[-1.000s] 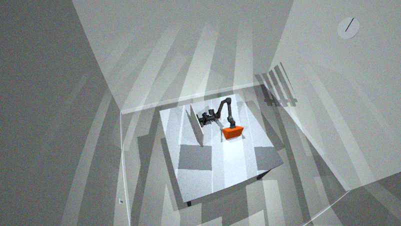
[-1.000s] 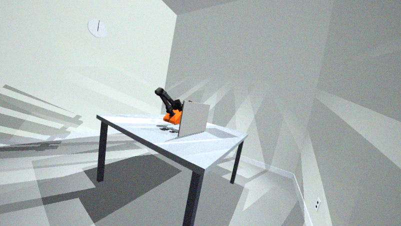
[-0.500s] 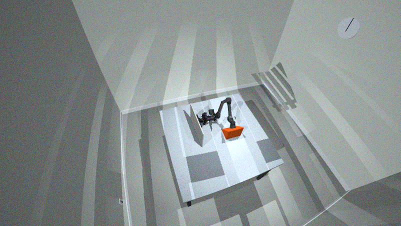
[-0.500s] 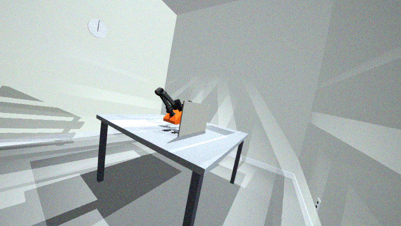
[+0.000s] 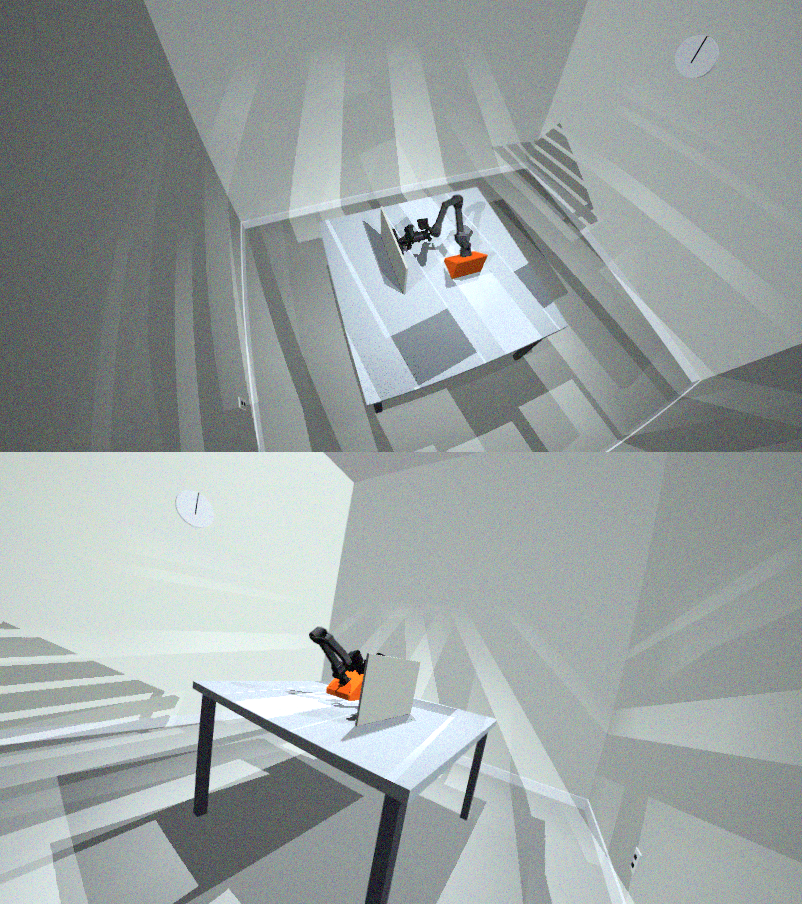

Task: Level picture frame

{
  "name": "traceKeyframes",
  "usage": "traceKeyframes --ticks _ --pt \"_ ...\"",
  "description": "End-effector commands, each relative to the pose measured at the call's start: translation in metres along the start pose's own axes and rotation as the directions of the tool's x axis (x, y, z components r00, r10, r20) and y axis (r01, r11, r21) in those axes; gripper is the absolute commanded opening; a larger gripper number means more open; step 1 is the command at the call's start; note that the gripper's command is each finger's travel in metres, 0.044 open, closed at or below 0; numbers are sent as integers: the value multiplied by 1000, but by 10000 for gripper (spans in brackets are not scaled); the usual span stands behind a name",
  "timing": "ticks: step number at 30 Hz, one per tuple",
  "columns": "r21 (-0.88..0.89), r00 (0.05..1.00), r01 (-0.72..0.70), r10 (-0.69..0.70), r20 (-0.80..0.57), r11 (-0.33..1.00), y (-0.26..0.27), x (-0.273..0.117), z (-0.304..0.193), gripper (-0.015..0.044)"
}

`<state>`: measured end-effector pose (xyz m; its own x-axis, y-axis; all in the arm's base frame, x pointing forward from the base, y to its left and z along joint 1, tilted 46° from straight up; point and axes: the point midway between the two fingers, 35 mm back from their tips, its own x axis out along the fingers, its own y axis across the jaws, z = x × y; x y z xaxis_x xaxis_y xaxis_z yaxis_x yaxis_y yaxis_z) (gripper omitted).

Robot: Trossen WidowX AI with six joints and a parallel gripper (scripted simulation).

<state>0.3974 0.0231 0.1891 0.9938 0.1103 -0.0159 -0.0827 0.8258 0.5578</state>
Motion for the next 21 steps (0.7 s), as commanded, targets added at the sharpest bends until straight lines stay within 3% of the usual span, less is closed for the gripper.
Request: traceKeyframes --ticks 1,21 --pt "3 1000 -10 10 -1 1000 5 0 0 0" --pt "3 1000 -10 10 -1 1000 10 0 0 0"
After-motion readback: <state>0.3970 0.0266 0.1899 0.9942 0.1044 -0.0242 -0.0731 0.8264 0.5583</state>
